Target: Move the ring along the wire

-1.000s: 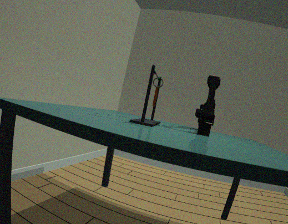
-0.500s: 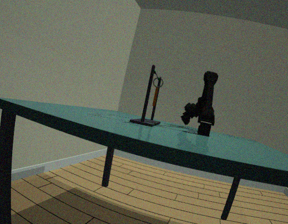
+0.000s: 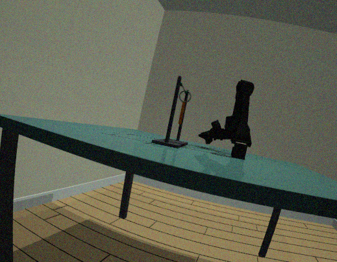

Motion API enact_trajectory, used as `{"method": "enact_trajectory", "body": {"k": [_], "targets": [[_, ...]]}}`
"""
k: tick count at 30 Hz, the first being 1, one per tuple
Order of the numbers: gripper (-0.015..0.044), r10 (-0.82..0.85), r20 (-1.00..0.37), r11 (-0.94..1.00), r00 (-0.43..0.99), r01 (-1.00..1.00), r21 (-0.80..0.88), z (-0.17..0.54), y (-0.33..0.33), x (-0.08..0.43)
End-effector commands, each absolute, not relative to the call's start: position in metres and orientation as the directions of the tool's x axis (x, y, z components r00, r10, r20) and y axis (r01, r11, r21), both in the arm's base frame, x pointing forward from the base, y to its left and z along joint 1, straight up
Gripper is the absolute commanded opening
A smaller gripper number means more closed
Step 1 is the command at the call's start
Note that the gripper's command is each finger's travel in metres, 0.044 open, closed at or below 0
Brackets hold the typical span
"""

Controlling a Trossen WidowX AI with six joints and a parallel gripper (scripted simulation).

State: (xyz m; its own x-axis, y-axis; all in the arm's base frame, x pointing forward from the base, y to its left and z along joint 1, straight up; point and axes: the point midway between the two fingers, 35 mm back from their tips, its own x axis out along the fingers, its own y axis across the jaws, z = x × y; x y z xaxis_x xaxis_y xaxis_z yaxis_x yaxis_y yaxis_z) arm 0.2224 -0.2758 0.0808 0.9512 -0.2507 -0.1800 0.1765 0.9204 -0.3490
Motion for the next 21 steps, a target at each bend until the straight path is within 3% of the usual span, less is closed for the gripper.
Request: {"method": "enact_trajectory", "body": {"k": [1, 11, 21], "targets": [[0.016, -0.134, -0.15, 0.971, 0.98, 0.099, -0.219, 0.079, -0.225, 0.226], [0.016, 0.122, -0.084, 0.992, 0.989, -0.124, -0.015, 0.084, -0.122, 0.219], [0.016, 0.128, -0.086, 0.991, 0.988, -0.13, -0.012, 0.087, -0.121, 0.225]]}}
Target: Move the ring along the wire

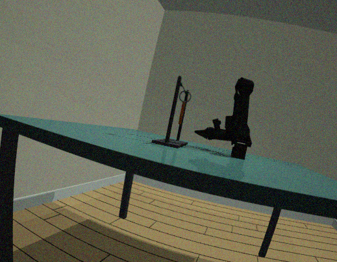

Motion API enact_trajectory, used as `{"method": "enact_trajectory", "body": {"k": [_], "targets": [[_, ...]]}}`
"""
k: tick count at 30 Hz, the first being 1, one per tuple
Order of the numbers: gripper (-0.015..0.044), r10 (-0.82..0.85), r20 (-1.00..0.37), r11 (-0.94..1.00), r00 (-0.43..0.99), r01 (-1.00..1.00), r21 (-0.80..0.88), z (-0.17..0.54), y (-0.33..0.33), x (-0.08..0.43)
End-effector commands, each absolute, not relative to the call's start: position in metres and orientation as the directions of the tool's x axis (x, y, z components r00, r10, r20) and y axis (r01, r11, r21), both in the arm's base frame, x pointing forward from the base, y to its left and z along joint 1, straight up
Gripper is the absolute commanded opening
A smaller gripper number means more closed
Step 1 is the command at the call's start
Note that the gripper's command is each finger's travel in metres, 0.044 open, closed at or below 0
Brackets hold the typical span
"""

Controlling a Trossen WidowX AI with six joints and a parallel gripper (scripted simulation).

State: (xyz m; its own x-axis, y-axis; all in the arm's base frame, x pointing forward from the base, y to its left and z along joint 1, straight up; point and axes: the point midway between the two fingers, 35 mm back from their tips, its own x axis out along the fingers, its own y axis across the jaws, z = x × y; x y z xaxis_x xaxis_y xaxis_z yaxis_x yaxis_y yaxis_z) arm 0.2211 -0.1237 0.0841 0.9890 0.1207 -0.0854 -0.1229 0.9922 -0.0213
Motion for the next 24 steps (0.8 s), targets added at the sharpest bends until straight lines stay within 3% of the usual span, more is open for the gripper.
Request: {"method": "enact_trajectory", "body": {"k": [1, 12, 24], "targets": [[0.016, 0.129, -0.087, 0.991, 0.988, -0.13, -0.013, 0.09, -0.122, 0.229], [0.016, 0.127, -0.08, 0.992, 0.989, -0.129, -0.013, 0.129, -0.115, 0.272], [0.016, 0.127, -0.079, 0.992, 0.989, -0.129, -0.013, 0.132, -0.114, 0.282]]}}
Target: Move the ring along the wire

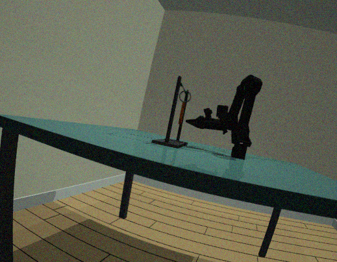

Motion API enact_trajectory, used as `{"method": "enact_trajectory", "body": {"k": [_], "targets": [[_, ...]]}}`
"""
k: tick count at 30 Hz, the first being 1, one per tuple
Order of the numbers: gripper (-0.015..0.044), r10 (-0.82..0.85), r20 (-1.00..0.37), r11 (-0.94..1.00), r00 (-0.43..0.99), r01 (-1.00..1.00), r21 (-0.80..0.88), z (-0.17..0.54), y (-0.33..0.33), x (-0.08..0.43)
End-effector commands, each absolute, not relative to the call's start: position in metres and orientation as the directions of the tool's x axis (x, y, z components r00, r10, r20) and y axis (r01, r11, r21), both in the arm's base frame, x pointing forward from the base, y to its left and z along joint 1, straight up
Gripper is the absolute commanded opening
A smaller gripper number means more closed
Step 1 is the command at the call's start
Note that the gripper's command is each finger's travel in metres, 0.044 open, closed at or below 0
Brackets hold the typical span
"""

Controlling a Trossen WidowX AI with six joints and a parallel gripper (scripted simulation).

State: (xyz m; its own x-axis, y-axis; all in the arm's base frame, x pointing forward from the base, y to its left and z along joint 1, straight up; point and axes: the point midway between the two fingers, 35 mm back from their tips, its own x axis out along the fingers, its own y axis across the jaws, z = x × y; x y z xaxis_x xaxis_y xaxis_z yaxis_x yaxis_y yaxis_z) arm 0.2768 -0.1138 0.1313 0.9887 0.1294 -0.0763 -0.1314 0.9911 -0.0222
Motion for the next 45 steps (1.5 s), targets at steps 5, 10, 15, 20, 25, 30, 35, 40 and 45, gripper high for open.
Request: {"method": "enact_trajectory", "body": {"k": [5, 10, 15, 20, 25, 30, 35, 40, 45], "targets": [[0.016, 0.127, -0.079, 0.992, 0.989, -0.129, -0.013, 0.132, -0.114, 0.289], [0.016, 0.127, -0.078, 0.992, 0.989, -0.129, -0.013, 0.132, -0.114, 0.297], [0.016, 0.127, -0.078, 0.992, 0.989, -0.129, -0.013, 0.131, -0.114, 0.304], [0.016, 0.127, -0.077, 0.992, 0.989, -0.129, -0.013, 0.131, -0.113, 0.312], [0.016, 0.127, -0.077, 0.992, 0.989, -0.129, -0.013, 0.13, -0.112, 0.32], [0.016, 0.127, -0.076, 0.992, 0.989, -0.129, -0.013, 0.13, -0.111, 0.327], [0.016, 0.127, -0.074, 0.992, 0.989, -0.129, -0.013, 0.129, -0.109, 0.335], [0.016, 0.127, -0.073, 0.992, 0.989, -0.129, -0.013, 0.128, -0.107, 0.343], [0.016, 0.127, -0.072, 0.992, 0.989, -0.129, -0.012, 0.127, -0.106, 0.347]]}}
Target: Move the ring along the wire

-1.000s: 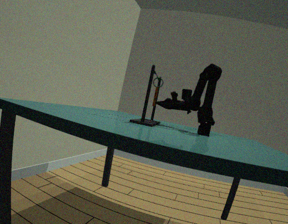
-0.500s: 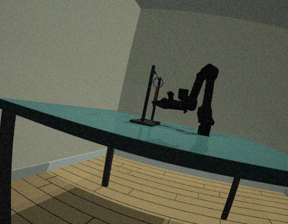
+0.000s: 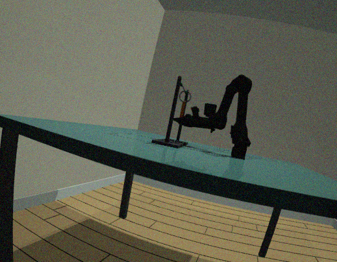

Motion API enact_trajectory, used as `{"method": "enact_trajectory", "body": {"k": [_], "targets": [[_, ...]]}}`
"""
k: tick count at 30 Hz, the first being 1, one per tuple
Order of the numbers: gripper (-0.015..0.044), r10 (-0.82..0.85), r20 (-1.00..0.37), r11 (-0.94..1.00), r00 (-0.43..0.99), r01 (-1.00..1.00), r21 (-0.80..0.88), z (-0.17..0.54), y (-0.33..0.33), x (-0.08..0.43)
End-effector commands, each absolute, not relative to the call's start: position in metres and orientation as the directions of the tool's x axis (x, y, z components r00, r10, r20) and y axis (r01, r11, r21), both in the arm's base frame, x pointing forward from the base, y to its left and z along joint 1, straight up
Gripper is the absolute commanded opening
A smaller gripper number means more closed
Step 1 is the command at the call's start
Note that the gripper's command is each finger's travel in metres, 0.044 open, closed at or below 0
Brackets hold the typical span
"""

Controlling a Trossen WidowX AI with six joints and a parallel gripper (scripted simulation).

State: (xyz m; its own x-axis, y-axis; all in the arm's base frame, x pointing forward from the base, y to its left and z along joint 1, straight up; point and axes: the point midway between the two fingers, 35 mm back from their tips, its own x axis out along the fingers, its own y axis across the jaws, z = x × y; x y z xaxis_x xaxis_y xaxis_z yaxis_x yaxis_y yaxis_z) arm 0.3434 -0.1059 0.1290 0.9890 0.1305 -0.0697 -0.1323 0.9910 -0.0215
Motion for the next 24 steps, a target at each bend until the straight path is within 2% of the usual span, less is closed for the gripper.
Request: {"method": "enact_trajectory", "body": {"k": [1, 22, 24], "targets": [[0.016, 0.127, -0.072, 0.992, 0.989, -0.129, -0.012, 0.127, -0.1058, 0.3469], [0.016, 0.127, -0.072, 0.992, 0.989, -0.129, -0.012, 0.127, -0.1058, 0.3469], [0.0108, 0.131, -0.073, 0.991, 0.989, -0.132, -0.018, 0.1271, -0.1052, 0.3467]]}}
